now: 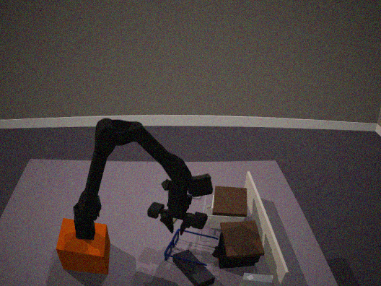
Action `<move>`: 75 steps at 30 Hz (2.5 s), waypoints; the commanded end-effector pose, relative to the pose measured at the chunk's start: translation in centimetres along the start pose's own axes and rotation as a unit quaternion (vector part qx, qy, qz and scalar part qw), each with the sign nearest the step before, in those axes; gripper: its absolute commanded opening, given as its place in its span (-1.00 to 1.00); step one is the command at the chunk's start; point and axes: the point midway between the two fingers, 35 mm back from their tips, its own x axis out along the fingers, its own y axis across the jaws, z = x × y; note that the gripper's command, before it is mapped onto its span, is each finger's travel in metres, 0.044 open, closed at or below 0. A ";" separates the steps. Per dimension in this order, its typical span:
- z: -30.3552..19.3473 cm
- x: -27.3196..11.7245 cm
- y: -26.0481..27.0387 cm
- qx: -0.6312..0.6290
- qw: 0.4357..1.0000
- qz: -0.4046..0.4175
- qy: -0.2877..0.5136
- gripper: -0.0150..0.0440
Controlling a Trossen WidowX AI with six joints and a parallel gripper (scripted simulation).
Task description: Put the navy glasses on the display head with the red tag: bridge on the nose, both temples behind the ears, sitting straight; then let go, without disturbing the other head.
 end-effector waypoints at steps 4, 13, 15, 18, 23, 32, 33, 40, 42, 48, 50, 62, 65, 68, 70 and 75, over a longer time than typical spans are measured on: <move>-0.1 1.4 0.3 -0.002 1.000 0.004 0.001 -0.02; -0.2 2.8 0.4 -0.002 1.000 0.004 0.001 -0.02; -0.2 3.0 0.4 -0.002 1.000 0.004 0.001 -0.02; -0.2 3.1 0.4 -0.002 1.000 0.004 0.001 -0.02; -0.1 2.7 0.2 0.000 1.000 0.001 0.001 -0.40; -0.1 2.6 0.2 0.000 1.000 0.001 0.001 -0.49; -0.1 2.4 0.1 0.000 1.000 0.001 0.001 -0.49; 0.0 -2.1 -0.1 -0.001 1.000 0.002 0.001 -0.49; 0.0 -3.6 -0.1 -0.001 1.000 0.003 0.001 -0.49; -0.2 -6.9 -0.3 -0.002 1.000 0.004 0.001 -0.49; -0.3 -7.0 -0.3 -0.002 1.000 0.004 0.001 -0.49; -2.8 -7.4 -1.5 -0.026 0.999 0.013 -0.018 -0.49; -3.9 -7.5 -2.0 -0.038 0.999 0.016 -0.028 -0.49; -5.0 -7.7 -2.5 -0.050 0.998 0.017 -0.039 -0.49; -5.8 -7.9 -2.8 -0.058 0.997 0.017 -0.046 -0.49; -7.8 -8.3 -3.5 -0.077 0.995 0.014 -0.064 -0.49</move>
